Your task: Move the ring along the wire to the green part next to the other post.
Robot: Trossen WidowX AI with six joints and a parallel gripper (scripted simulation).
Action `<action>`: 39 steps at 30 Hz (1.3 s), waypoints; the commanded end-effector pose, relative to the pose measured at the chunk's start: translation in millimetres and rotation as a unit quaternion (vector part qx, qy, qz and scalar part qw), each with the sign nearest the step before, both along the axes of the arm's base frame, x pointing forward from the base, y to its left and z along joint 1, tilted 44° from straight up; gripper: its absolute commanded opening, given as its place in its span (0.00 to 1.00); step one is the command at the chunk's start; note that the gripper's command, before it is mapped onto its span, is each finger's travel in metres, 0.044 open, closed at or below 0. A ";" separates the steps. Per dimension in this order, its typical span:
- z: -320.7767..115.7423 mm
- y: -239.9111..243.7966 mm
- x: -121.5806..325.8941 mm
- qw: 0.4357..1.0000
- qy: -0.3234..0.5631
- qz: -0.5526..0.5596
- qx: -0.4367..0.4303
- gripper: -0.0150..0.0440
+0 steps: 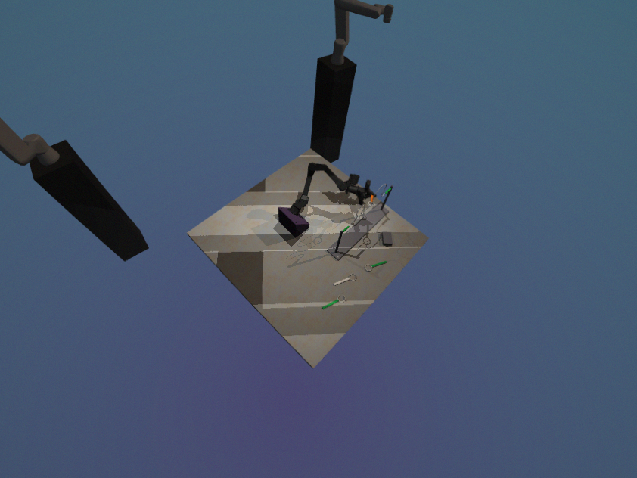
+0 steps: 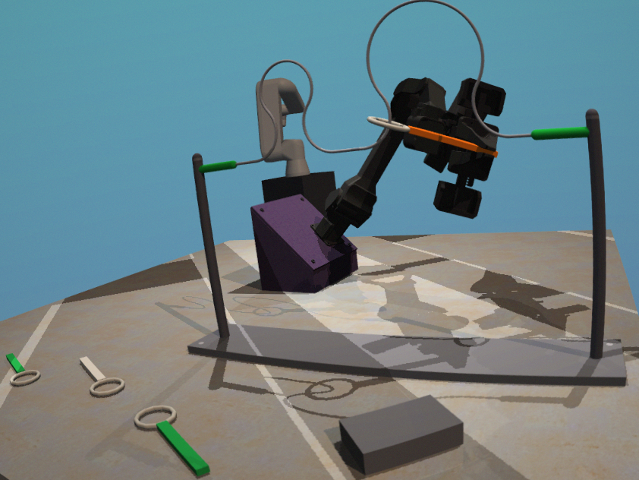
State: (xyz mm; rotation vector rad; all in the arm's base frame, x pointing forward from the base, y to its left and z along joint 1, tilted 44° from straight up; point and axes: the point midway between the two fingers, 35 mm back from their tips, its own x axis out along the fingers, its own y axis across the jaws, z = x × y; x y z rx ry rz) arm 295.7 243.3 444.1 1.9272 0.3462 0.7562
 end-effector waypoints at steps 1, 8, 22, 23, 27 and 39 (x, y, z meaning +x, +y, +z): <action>-18.3 6.9 -0.4 0.998 -0.010 -0.001 -0.060 0.00; -43.9 11.9 0.3 0.989 -0.025 -0.006 -0.146 0.00; -95.3 8.8 4.0 0.949 -0.054 -0.015 -0.311 0.00; -98.7 7.9 4.3 0.945 -0.056 -0.016 -0.322 0.00; -112.2 3.7 5.9 0.928 -0.064 -0.018 -0.365 0.00; -145.2 -13.2 11.0 0.878 -0.082 -0.024 -0.470 0.00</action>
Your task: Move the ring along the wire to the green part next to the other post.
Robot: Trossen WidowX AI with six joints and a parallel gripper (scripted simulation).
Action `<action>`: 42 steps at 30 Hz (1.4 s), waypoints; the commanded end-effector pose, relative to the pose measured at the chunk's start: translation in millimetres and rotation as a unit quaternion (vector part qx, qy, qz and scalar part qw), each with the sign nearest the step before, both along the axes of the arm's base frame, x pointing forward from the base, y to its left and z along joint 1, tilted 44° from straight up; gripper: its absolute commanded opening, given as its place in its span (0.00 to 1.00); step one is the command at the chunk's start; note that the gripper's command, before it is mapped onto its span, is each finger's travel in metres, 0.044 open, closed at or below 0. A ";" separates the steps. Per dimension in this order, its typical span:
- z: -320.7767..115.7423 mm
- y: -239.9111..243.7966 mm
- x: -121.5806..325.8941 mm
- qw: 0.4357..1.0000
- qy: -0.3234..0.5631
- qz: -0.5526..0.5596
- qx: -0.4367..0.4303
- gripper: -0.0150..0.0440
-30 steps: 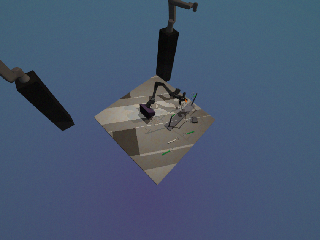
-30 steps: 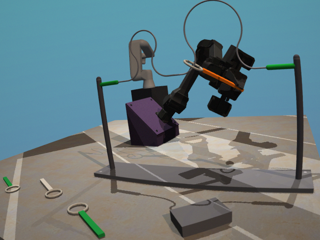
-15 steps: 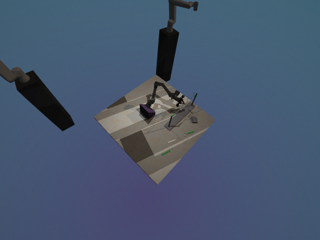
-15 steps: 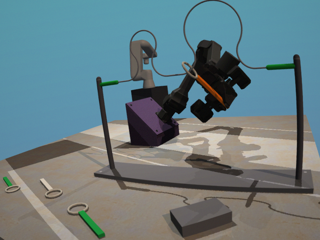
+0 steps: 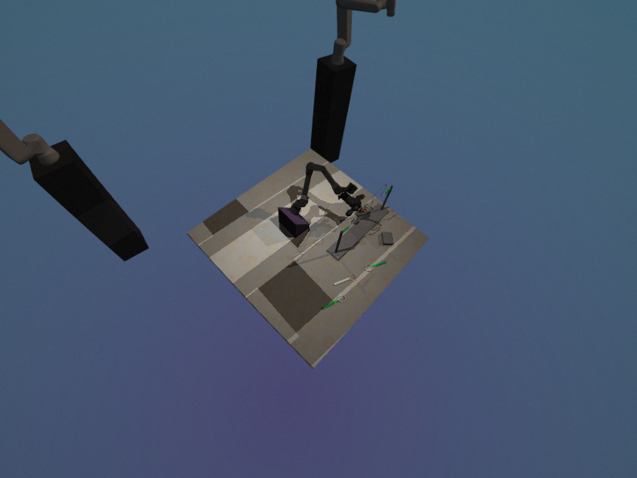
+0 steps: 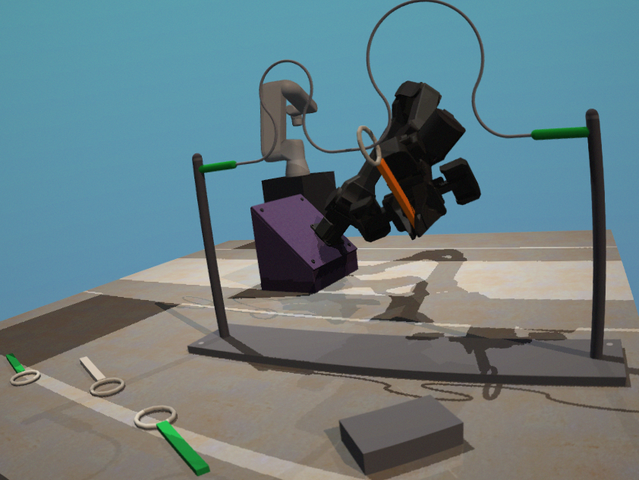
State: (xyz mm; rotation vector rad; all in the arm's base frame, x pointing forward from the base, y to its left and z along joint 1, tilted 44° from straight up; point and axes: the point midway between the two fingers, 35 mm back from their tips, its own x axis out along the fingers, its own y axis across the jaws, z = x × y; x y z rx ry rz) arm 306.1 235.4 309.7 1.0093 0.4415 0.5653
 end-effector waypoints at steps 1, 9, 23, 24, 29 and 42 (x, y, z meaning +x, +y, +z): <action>-13.0 -6.9 0.9 0.999 -0.006 0.000 -0.042 0.00; -28.2 -19.3 4.1 0.996 -0.015 -0.003 -0.093 0.00; -43.8 -33.7 7.6 0.992 -0.021 -0.005 -0.126 0.00; -44.7 -34.6 7.9 0.992 -0.021 -0.005 -0.128 0.00; -49.5 -39.1 9.0 0.991 -0.023 -0.005 -0.135 0.00; -65.2 -55.0 12.8 0.984 -0.030 -0.008 -0.178 0.00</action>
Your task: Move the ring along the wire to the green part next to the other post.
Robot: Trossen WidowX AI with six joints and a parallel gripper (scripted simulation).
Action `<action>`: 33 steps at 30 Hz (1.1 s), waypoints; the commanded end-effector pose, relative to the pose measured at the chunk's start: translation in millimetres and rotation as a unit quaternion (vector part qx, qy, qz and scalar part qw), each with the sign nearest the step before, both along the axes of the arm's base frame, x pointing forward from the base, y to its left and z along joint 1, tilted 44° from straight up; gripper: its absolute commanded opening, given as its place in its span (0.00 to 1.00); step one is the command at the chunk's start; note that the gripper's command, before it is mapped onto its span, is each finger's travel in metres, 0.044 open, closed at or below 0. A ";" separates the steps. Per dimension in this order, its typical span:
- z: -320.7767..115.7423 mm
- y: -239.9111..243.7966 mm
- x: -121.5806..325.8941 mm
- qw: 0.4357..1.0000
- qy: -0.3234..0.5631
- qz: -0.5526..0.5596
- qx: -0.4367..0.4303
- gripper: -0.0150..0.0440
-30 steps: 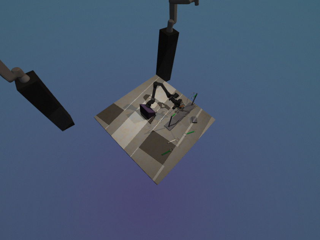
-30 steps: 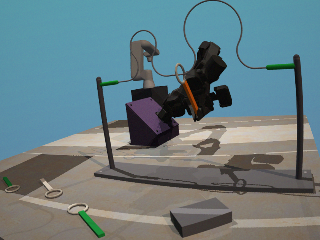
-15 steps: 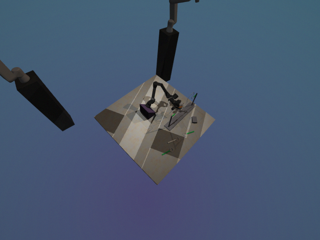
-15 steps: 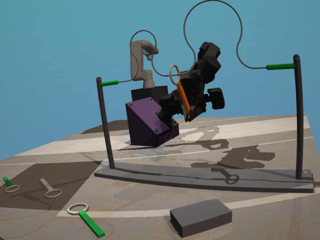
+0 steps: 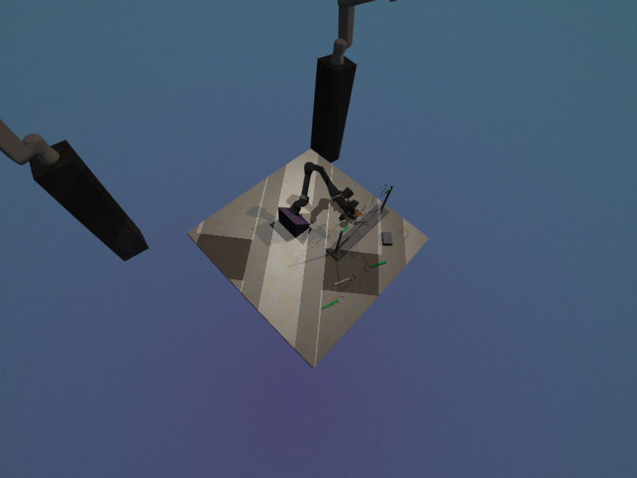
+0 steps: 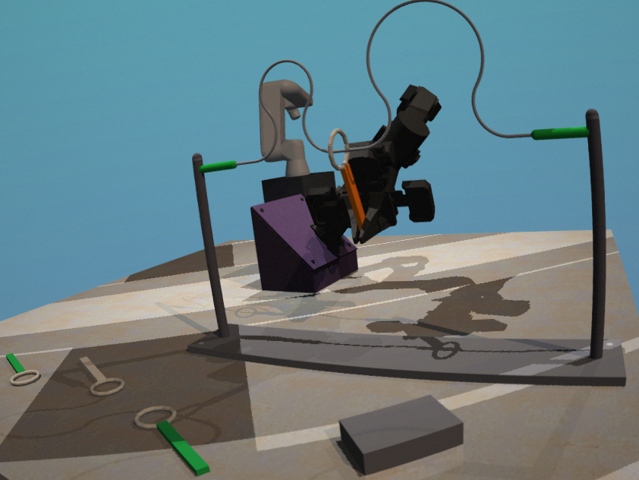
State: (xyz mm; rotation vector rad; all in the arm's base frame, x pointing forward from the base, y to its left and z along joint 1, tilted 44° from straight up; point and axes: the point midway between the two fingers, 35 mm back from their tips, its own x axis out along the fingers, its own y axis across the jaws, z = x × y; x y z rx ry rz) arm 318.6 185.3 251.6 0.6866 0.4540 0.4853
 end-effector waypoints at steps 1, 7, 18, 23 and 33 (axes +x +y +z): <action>-8.6 -6.6 0.7 1.000 -0.002 0.001 -0.024 0.00; -18.1 -18.6 3.4 0.998 -0.010 -0.001 -0.066 0.00; -33.5 -46.9 9.5 0.985 -0.028 -0.008 -0.168 0.00; -39.0 -63.4 12.8 0.974 -0.038 -0.011 -0.224 0.00; -43.8 -99.0 19.6 0.938 -0.059 -0.017 -0.340 0.00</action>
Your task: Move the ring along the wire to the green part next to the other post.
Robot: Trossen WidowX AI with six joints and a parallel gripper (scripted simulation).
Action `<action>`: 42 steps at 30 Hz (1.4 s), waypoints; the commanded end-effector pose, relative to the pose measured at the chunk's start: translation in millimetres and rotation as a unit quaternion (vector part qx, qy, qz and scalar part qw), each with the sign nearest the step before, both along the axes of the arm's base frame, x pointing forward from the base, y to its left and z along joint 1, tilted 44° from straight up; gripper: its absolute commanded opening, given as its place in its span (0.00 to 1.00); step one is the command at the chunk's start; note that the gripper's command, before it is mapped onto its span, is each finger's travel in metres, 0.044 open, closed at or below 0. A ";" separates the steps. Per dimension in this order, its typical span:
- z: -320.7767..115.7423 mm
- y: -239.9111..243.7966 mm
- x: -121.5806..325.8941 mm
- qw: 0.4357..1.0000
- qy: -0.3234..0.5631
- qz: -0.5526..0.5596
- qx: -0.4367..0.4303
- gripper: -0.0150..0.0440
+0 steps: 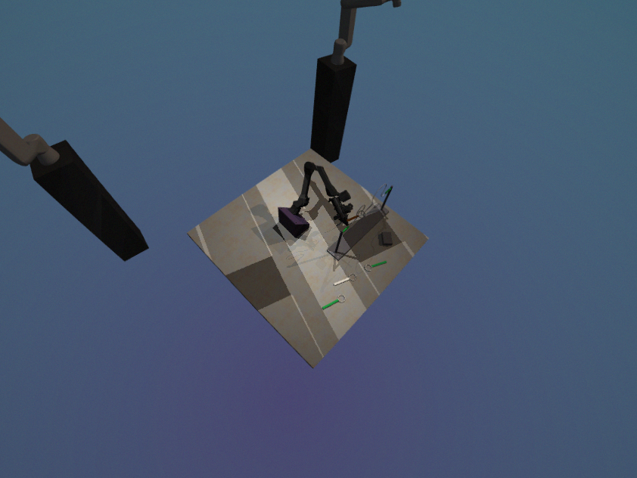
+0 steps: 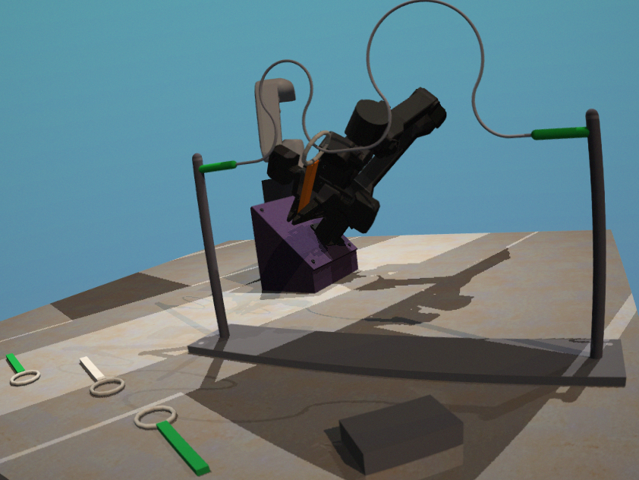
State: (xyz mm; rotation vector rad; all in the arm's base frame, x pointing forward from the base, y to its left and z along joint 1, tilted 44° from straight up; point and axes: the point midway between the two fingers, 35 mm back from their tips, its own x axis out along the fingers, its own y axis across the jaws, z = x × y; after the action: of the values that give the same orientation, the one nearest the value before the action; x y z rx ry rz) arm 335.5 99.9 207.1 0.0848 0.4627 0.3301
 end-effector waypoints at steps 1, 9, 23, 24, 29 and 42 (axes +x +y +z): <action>0.6 -17.2 3.4 0.998 -0.012 -0.005 -0.057 0.00; 4.1 -46.2 8.5 0.987 -0.030 -0.010 -0.155 0.00; 24.0 -93.2 16.1 0.945 -0.060 -0.018 -0.322 0.00; 26.1 -96.2 16.6 0.940 -0.062 -0.019 -0.334 0.00; 37.3 -110.6 18.7 0.917 -0.073 -0.021 -0.390 0.00; 69.7 -138.0 22.1 0.852 -0.095 -0.027 -0.514 0.00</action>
State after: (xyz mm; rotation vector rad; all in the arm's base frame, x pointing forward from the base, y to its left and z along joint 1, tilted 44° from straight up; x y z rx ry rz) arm 356.7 -30.4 265.0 -0.9051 0.4001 0.0313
